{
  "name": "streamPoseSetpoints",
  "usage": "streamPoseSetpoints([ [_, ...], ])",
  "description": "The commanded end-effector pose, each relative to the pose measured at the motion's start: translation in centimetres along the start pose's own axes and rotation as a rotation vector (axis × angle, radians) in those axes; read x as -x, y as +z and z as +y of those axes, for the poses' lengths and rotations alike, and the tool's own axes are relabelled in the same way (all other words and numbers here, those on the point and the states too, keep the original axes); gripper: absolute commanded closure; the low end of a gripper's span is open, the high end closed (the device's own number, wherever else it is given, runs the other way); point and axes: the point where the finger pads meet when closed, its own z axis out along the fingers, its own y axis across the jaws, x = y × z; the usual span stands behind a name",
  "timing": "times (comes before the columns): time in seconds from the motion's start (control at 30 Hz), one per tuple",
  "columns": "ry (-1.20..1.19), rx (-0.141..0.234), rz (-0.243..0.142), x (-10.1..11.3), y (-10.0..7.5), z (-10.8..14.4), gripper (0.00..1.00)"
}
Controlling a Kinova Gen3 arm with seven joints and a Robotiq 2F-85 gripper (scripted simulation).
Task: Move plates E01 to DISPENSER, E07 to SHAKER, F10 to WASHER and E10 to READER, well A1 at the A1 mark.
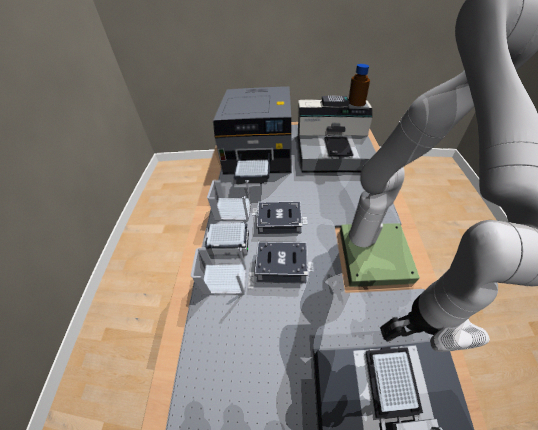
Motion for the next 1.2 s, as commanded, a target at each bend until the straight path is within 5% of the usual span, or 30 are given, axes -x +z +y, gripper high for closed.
streamPoseSetpoints([
  [0.0,0.000,0.000,0.001,-1.0,-0.1,0.1,0.00],
  [0.2,0.040,0.000,0.001,-2.8,-0.1,0.3,0.00],
  [1.17,0.122,-0.001,0.001,-2.8,-0.1,0.3,0.00],
])
